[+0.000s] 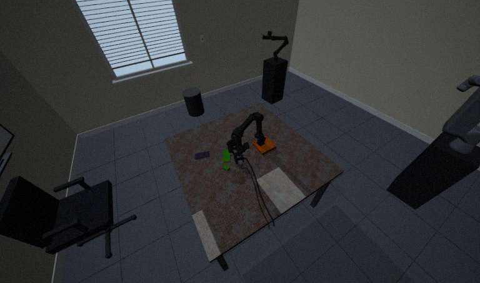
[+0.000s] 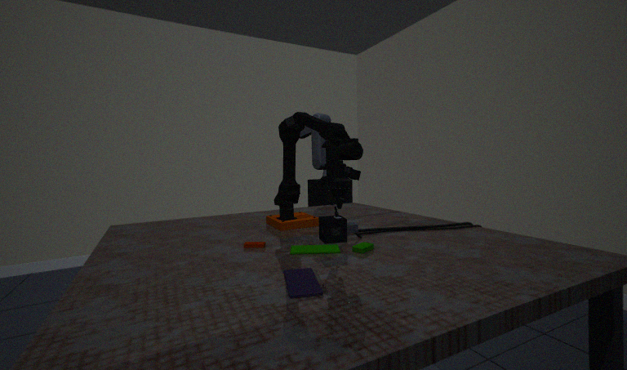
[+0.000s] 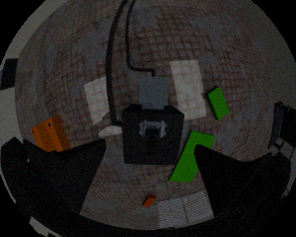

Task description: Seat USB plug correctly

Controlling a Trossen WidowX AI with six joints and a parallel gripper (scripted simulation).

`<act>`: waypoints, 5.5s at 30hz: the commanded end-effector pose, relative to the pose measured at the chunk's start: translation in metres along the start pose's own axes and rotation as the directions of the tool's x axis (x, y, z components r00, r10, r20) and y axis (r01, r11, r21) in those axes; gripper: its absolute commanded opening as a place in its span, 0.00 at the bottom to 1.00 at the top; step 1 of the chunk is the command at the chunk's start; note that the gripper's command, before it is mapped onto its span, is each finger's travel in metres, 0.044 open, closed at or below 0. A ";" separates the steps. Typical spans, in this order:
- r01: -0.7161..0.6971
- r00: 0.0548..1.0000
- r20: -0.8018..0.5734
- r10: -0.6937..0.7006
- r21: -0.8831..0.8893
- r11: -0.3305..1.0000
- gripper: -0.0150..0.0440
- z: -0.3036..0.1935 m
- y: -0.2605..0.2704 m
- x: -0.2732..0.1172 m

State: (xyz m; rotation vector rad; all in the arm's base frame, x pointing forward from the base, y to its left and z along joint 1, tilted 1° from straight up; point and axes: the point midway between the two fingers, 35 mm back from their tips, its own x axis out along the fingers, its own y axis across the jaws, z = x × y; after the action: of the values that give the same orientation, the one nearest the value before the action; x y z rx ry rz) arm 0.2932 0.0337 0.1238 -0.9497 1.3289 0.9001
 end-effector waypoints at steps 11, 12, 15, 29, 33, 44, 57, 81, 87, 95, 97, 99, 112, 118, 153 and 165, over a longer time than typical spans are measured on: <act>-0.004 1.000 -0.002 0.004 0.000 1.000 0.91 0.000 0.001 0.004; -0.004 1.000 -0.002 0.004 0.000 1.000 0.87 0.000 0.001 0.004; -0.004 1.000 -0.002 0.004 0.000 1.000 0.73 0.000 0.001 0.004; -0.004 1.000 -0.002 0.004 0.000 1.000 0.25 0.000 0.001 0.004; -0.004 1.000 -0.002 0.004 0.000 1.000 0.25 0.000 0.001 0.004; -0.003 1.000 -0.002 0.003 0.000 1.000 0.25 0.000 0.001 0.005; -0.003 1.000 -0.002 0.003 0.000 1.000 0.25 0.000 0.001 -0.004; -0.003 1.000 -0.002 0.003 0.000 1.000 0.25 0.000 0.000 -0.020; -0.003 1.000 -0.002 0.003 0.000 1.000 0.25 0.000 0.000 -0.024; -0.004 1.000 -0.002 0.004 0.047 0.999 0.25 0.000 0.000 -0.024; -0.004 1.000 -0.002 0.004 0.085 0.996 0.25 0.000 0.000 -0.023; -0.003 1.000 -0.002 0.004 0.134 0.991 0.25 0.000 0.000 -0.023; -0.002 1.000 -0.002 0.004 0.464 0.886 0.25 0.000 0.000 -0.023; -0.002 1.000 -0.002 0.004 0.597 0.802 0.25 0.000 0.000 -0.023; 0.002 1.000 -0.002 0.004 1.000 0.015 0.25 0.000 0.000 -0.023; 0.003 1.000 -0.002 0.004 0.955 -0.295 0.25 0.000 0.000 -0.023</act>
State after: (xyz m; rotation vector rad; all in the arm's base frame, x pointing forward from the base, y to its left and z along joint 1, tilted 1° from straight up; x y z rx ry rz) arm 0.2919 0.0338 0.1468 0.4579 1.4819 -0.4500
